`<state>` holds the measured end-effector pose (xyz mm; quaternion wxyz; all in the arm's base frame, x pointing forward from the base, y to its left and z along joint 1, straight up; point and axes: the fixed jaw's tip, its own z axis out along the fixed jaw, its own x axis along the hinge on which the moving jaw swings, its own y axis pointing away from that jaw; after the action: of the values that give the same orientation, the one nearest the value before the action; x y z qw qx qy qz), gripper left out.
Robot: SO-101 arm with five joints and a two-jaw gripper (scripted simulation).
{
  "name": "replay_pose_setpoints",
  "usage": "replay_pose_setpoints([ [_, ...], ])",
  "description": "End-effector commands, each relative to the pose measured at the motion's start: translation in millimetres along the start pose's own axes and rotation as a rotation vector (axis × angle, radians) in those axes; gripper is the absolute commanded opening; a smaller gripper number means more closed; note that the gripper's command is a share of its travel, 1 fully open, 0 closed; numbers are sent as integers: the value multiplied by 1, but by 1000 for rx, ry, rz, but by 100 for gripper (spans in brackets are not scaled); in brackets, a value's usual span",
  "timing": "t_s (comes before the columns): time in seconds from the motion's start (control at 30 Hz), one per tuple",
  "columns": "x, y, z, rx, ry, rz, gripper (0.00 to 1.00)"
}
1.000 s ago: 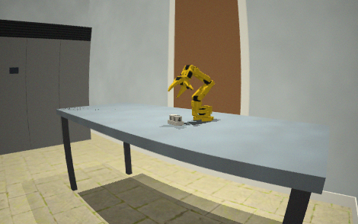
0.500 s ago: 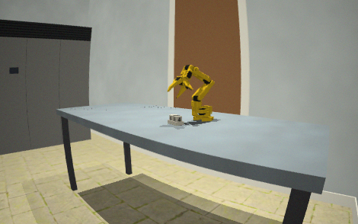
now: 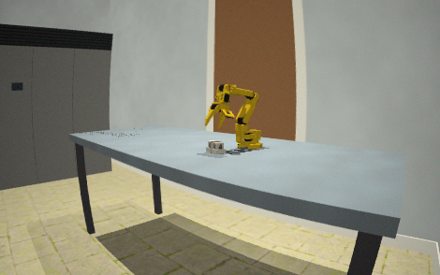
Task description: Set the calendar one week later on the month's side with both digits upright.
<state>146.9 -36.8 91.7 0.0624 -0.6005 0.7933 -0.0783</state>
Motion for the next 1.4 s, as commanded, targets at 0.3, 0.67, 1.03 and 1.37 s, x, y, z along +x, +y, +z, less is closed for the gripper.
replay_pose_setpoints([
  [0.3,1,7,18,-178,6,14,35],
  [0.67,1,7,18,-178,6,14,35],
  [1.03,1,7,18,-174,7,28,35],
  [1.37,1,7,18,-174,7,28,35],
])
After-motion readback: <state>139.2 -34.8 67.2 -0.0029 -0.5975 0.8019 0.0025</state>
